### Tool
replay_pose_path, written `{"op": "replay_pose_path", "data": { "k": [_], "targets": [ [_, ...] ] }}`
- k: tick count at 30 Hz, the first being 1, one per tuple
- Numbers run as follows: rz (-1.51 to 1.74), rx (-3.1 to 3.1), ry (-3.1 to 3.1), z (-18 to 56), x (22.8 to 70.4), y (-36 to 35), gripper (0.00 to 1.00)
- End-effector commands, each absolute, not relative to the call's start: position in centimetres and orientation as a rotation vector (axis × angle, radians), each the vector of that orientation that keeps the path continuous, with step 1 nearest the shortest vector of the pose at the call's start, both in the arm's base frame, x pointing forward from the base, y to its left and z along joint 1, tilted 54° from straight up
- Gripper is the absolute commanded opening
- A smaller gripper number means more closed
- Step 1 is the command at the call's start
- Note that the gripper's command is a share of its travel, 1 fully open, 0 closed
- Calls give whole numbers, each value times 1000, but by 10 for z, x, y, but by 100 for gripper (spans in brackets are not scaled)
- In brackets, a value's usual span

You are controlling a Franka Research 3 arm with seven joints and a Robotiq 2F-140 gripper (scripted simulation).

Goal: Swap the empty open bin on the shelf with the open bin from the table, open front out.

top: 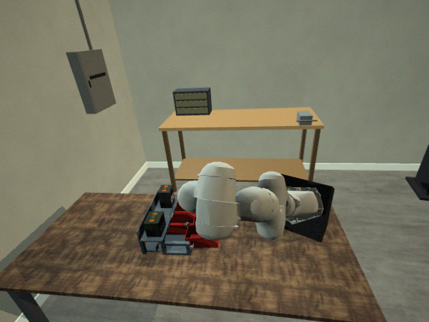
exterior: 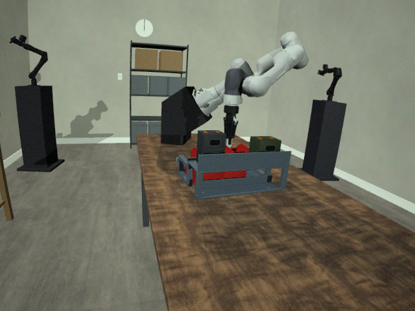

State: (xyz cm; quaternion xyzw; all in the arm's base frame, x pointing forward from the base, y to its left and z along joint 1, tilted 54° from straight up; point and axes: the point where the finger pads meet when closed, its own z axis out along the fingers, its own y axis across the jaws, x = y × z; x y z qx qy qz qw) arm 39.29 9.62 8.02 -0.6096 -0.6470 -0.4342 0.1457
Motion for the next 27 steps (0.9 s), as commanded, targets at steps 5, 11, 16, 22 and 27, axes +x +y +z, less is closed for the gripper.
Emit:
{"op": "replay_pose_path", "data": {
  "k": [5,11,16,22,27],
  "targets": [
    [-1258,-1762,-1868,81,394,93,0],
    [-1258,-1762,-1868,80,392,94,0],
    [-1258,-1762,-1868,78,388,94,0],
    [-1258,-1762,-1868,75,380,95,0],
    [-1258,-1762,-1868,72,375,96,0]
  ]
}}
